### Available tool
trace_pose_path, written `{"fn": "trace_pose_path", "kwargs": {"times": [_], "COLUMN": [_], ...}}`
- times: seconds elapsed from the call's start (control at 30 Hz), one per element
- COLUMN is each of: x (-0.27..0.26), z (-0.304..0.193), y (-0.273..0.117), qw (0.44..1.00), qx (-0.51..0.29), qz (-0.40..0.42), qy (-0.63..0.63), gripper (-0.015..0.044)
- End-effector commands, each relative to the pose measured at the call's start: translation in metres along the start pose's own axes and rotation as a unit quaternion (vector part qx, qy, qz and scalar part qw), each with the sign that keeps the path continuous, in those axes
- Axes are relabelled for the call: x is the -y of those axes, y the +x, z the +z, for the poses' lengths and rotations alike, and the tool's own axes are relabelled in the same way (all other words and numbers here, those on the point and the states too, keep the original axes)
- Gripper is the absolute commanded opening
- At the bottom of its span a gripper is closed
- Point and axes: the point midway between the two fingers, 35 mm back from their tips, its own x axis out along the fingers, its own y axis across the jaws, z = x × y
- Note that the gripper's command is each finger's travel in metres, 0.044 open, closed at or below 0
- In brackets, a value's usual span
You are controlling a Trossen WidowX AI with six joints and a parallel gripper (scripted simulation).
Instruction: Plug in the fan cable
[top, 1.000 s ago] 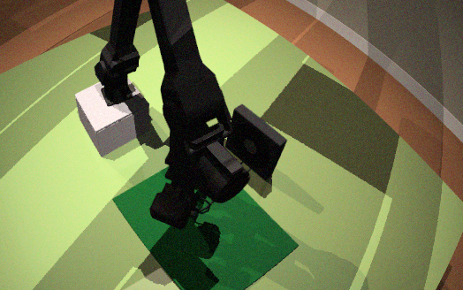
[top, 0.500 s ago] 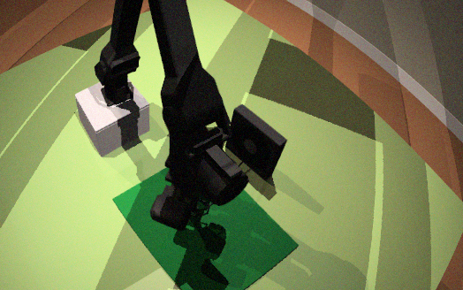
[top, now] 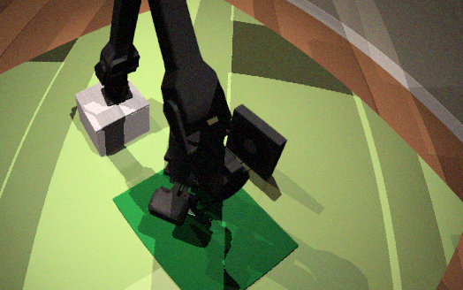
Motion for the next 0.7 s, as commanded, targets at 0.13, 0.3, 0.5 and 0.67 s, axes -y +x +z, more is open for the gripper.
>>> {"fn": "trace_pose_path", "kwargs": {"times": [0.13, 0.3, 0.5, 0.67], "x": [0.002, 0.001, -0.016, -0.017], "z": [0.004, -0.045, -0.114, -0.116], "y": [-0.041, -0.045, -0.038, -0.038], "qw": [1.000, 1.000, 1.000, 1.000], "qx": [0.010, 0.008, 0.005, 0.005], "qz": [-0.010, -0.010, -0.009, -0.009], "qy": [0.002, 0.002, 0.002, 0.002], "gripper": [0.0260, 0.0260, 0.0260, 0.0260]}}
